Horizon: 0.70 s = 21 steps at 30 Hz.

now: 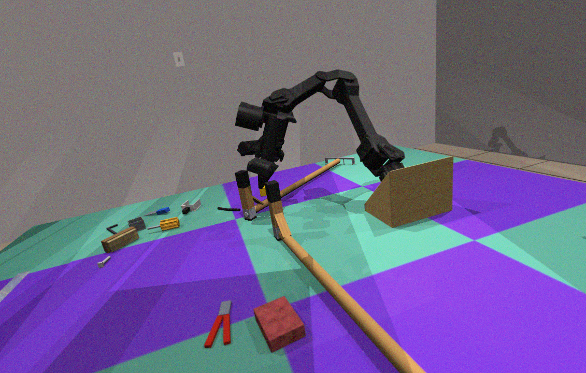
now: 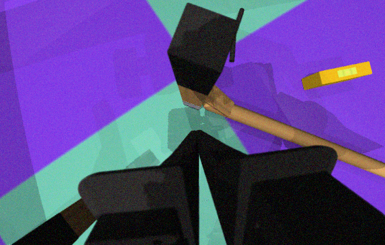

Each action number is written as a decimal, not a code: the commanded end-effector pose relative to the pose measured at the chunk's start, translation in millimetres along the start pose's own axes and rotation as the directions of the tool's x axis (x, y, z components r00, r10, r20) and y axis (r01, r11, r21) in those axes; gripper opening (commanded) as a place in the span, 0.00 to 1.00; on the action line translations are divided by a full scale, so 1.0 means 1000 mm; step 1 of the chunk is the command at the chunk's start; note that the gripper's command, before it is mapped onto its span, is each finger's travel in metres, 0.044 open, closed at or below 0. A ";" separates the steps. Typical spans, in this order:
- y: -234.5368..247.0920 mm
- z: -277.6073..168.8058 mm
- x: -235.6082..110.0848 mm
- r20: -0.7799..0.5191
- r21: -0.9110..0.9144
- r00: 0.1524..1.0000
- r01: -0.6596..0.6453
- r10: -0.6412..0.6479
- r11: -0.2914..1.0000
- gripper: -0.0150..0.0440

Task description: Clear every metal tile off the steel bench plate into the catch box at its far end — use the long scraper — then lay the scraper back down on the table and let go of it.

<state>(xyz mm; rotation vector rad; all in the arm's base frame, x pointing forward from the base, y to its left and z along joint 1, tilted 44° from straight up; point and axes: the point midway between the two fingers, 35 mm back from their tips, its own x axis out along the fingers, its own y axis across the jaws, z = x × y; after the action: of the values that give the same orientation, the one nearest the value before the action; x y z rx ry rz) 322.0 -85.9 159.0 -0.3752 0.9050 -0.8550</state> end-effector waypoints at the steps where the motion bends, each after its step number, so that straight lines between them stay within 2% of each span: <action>1: -0.001 -0.004 0.005 0.003 -0.004 1.000 -0.001 0.001 1.000 0.25; 21: -0.005 0.022 0.013 0.000 -0.001 1.000 -0.003 0.003 1.000 0.25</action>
<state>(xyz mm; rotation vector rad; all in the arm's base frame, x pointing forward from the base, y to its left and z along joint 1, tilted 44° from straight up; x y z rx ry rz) 337.6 -99.0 165.8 -0.3722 0.9013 -0.8561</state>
